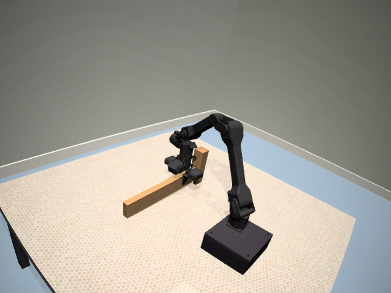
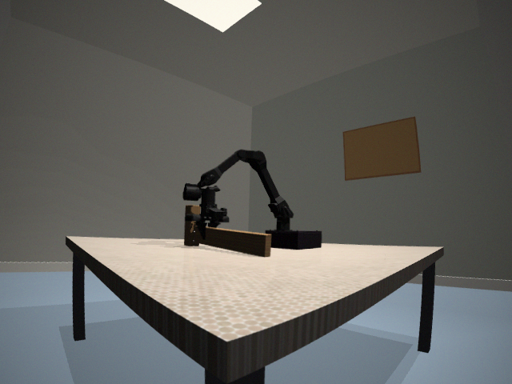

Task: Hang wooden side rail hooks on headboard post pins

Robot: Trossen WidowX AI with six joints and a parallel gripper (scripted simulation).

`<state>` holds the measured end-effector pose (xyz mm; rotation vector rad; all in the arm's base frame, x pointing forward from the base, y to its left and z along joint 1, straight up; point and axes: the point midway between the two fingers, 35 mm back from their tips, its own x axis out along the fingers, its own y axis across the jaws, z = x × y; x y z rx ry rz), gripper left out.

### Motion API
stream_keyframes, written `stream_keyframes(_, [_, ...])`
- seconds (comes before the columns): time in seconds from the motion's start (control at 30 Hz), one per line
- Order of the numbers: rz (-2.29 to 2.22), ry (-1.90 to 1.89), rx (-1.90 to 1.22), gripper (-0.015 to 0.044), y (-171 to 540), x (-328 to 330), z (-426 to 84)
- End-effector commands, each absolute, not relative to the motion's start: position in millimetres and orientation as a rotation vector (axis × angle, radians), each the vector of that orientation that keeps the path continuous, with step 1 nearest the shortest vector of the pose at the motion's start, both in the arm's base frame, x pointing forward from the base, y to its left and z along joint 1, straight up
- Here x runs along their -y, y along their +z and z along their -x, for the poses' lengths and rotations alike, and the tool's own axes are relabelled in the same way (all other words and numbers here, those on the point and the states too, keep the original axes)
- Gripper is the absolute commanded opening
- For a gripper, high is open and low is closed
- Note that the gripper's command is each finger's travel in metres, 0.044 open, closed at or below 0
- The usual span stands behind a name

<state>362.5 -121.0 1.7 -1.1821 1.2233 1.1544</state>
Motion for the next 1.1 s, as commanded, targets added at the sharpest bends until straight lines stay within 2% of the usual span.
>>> stream_keyframes(0.0, [1.194,1.147,-1.221,0.0,5.7,123.6,-364.6])
stream_keyframes(1.07, [1.194,1.147,-1.221,0.0,5.6,126.9,-365.3])
